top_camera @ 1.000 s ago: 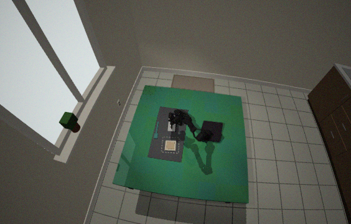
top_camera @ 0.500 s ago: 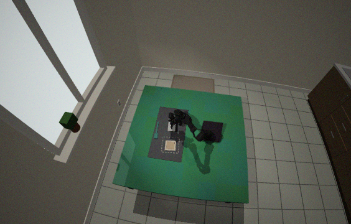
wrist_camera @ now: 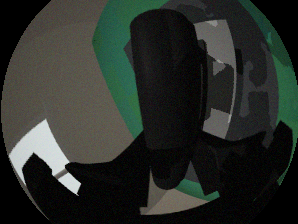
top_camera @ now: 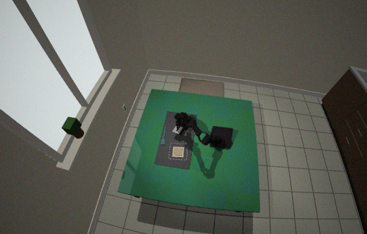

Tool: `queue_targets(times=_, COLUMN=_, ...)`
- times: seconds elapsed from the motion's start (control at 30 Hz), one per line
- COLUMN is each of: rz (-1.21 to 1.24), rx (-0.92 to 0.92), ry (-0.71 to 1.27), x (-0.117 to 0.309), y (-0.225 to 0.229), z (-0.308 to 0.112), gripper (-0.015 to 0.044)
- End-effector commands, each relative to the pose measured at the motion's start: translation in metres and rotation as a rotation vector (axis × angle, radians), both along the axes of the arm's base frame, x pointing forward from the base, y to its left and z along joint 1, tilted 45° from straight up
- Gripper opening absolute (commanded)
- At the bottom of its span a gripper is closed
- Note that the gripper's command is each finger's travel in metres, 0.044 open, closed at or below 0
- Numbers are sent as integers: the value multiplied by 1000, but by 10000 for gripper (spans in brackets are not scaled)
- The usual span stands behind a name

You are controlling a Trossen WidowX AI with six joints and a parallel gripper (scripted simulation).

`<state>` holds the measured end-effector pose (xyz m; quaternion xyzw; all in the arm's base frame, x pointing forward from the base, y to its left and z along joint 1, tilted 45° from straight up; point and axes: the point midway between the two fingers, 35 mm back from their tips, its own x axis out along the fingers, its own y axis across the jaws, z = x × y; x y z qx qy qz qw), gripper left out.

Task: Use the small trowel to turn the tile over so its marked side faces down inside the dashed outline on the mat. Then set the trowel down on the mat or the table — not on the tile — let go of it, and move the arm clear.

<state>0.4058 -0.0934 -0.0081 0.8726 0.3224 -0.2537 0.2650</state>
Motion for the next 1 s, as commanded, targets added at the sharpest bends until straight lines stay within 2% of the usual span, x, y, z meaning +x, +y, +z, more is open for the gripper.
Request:
queue_targets(times=0.0, rz=-69, rx=6, ry=78, x=6, y=-9, z=-9, gripper=0)
queue_targets(times=0.5, rz=-388, rx=24, ry=470, x=9, y=-38, z=-63, gripper=0)
queue_targets(times=0.97, rz=-716, rx=-51, ry=794, x=-4, y=-62, z=-104, gripper=0)
